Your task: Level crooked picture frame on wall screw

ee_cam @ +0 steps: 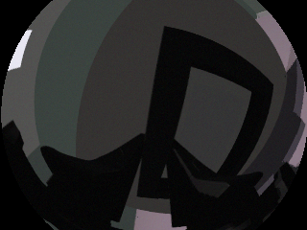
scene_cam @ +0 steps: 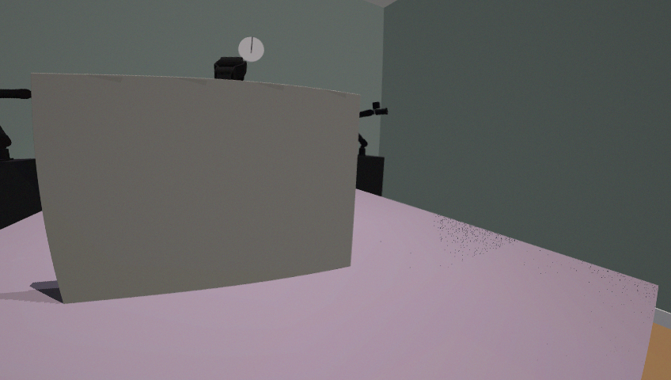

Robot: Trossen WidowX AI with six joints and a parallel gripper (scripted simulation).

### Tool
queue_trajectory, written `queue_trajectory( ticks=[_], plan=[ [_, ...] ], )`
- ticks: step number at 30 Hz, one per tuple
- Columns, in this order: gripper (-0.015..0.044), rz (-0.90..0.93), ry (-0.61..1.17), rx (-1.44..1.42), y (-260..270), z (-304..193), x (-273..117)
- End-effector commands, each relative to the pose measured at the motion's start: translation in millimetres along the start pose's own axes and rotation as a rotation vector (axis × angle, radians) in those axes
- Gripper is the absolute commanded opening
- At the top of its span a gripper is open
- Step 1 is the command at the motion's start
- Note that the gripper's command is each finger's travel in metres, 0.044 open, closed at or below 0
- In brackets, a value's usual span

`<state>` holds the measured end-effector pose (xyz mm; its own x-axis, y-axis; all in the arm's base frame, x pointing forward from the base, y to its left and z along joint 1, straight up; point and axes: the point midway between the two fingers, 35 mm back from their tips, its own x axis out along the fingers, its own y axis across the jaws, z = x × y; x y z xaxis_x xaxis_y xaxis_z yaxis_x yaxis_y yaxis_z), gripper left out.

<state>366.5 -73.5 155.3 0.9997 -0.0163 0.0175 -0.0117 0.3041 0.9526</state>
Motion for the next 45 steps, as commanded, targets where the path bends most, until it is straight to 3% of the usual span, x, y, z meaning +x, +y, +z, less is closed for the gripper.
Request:
queue_trajectory(
  ticks=[1, 45],
  plan=[
    [0.0000, -0.001, -0.003, 0.004, 0.5, 0.3, 0.1],
    [0.0000, -0.001, -0.003, 0.005, 11.4, 0.1, 0.1]
  ],
)
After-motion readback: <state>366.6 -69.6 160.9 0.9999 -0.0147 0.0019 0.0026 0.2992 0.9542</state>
